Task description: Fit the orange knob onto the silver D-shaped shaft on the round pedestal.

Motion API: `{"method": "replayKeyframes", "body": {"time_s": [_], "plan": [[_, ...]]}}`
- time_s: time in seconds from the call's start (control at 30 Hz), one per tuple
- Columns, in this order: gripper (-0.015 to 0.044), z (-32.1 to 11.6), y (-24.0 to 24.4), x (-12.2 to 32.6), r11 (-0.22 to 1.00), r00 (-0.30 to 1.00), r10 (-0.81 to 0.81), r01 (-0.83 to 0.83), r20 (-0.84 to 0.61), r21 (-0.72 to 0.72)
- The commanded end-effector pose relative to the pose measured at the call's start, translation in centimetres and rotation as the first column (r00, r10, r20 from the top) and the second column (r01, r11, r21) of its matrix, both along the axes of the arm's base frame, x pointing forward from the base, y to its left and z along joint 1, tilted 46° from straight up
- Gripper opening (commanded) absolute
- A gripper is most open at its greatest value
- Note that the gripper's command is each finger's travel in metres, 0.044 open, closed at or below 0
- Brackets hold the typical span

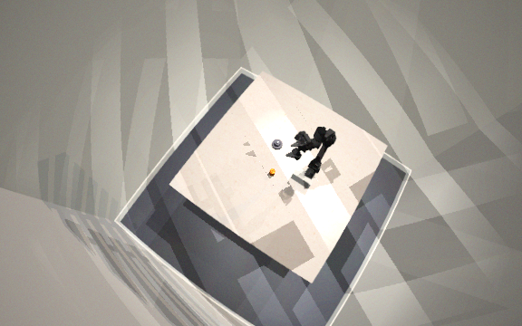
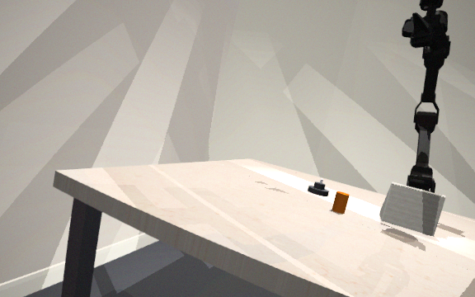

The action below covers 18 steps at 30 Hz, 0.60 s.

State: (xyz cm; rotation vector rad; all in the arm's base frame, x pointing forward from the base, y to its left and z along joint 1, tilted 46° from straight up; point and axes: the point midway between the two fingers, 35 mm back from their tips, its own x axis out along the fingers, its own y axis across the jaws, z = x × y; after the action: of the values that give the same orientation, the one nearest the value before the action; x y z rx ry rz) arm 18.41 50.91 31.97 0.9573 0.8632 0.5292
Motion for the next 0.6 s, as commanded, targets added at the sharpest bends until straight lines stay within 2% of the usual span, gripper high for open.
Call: {"method": "replayKeyframes", "body": {"time_s": [0.0,0.27,0.57], "plan": [[0.044,-5.3,-1.5,2.8,0.982,0.999,-0.043,0.042,-0.002,-0.186],[0.044,-16.5,-7.9,7.7,0.807,0.991,-0.127,0.081,-0.037,-0.585],[0.044,-26.6,-19.0,10.2,0.426,0.964,-0.224,-0.035,-0.143,-0.904]]}}
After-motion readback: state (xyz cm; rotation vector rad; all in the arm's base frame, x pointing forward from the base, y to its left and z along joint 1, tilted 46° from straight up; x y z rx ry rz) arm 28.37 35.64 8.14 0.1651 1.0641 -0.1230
